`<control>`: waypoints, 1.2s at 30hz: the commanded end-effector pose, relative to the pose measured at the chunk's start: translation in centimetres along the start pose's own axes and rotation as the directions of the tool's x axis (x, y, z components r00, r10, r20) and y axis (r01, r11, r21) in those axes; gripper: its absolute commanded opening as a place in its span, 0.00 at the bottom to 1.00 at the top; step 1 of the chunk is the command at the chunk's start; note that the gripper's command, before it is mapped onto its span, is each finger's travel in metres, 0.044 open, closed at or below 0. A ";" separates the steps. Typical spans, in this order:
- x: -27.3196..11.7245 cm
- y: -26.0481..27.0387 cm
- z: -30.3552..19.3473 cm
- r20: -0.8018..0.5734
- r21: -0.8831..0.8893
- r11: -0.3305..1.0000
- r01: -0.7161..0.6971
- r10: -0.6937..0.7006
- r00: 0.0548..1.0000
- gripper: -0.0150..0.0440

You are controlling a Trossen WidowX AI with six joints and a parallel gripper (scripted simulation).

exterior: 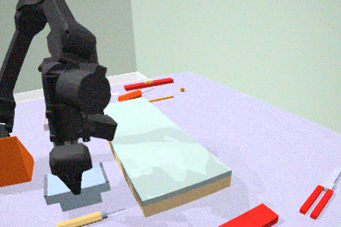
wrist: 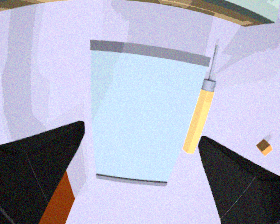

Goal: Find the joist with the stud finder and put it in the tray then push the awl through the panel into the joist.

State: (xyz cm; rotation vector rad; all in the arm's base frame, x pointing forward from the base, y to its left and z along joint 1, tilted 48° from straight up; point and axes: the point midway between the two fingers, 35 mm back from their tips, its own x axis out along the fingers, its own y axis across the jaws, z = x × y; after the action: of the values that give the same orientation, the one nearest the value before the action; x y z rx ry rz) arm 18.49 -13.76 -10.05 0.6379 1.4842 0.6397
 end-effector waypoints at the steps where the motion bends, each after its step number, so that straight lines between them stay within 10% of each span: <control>1: 0.9 0.2 -0.1 -0.002 0.007 1.000 -0.007 0.007 1.000 1.00; 23: 1.7 0.3 0.0 -0.002 0.007 1.000 -0.008 0.008 1.000 0.76; 36: -0.3 0.2 -0.1 -0.002 0.008 1.000 -0.007 0.007 1.000 0.25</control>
State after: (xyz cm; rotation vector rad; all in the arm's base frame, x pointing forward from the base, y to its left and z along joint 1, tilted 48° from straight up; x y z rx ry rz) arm 18.25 -12.94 -10.19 0.6627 1.4933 0.6464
